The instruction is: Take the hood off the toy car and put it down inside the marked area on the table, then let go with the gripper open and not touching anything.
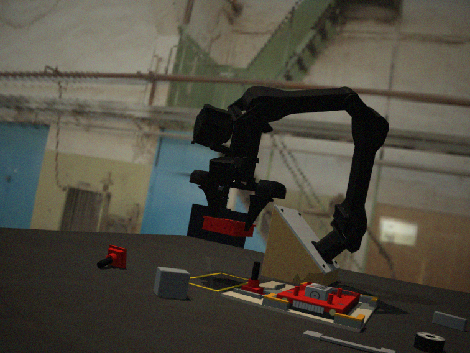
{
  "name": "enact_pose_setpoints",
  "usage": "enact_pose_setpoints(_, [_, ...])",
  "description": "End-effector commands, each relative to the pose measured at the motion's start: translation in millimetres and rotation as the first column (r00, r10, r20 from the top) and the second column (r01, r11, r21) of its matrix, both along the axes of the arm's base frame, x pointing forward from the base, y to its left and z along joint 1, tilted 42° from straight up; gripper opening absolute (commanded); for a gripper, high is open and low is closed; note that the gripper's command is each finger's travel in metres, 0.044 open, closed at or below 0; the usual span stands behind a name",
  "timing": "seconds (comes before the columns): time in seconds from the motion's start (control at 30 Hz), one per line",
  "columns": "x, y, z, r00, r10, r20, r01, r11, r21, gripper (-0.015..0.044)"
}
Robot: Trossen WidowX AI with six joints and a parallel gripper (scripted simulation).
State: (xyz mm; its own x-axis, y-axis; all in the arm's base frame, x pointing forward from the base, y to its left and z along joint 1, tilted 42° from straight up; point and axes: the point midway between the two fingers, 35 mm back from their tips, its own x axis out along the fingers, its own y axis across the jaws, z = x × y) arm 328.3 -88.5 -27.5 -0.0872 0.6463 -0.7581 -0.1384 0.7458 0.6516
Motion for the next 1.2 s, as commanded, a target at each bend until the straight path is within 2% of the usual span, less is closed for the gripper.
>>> enact_pose_setpoints(0.0, [-1,2,-5,1.0,0.004,-0.004,-0.004,1.0,0.002,0.0])
enact_pose_setpoints(1.17, [-2,19,-26,1.0,0.003,-0.004,-0.003,1.0,0.002,0.0])
